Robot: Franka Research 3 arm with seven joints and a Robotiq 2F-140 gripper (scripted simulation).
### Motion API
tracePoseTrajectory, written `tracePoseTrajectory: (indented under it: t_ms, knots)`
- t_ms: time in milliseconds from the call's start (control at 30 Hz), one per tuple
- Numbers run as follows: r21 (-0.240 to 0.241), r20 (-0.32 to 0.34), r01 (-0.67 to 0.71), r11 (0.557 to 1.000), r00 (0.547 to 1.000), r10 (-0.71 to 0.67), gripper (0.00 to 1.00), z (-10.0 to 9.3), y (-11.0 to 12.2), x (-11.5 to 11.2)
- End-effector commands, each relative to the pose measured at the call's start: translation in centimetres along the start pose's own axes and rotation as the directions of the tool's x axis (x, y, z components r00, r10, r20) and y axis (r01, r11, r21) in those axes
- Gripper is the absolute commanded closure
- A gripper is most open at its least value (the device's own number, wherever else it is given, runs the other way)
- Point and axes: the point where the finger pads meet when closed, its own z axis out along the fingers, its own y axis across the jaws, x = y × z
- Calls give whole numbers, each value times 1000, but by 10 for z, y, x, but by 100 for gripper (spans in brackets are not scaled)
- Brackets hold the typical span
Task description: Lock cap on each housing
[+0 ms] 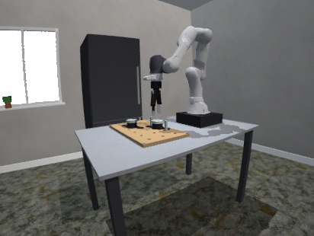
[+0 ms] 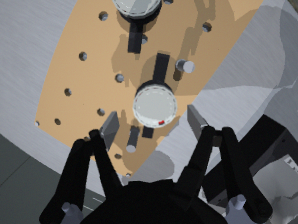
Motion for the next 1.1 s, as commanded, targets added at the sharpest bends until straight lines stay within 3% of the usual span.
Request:
tracePoseTrajectory:
  t_ms: [0, 667, 767, 1067]
  knots:
    - [-1, 18, 19, 1000, 1000, -19, 22, -5, 4, -7]
    - [0, 18, 58, 998, 998, -58, 22, -18, 4, -7]
    - [4, 15, 322, 947, 947, -322, 22, -19, 5, -6]
    - [-6, 22, 556, 831, 831, -555, 22, -18, 5, -5]
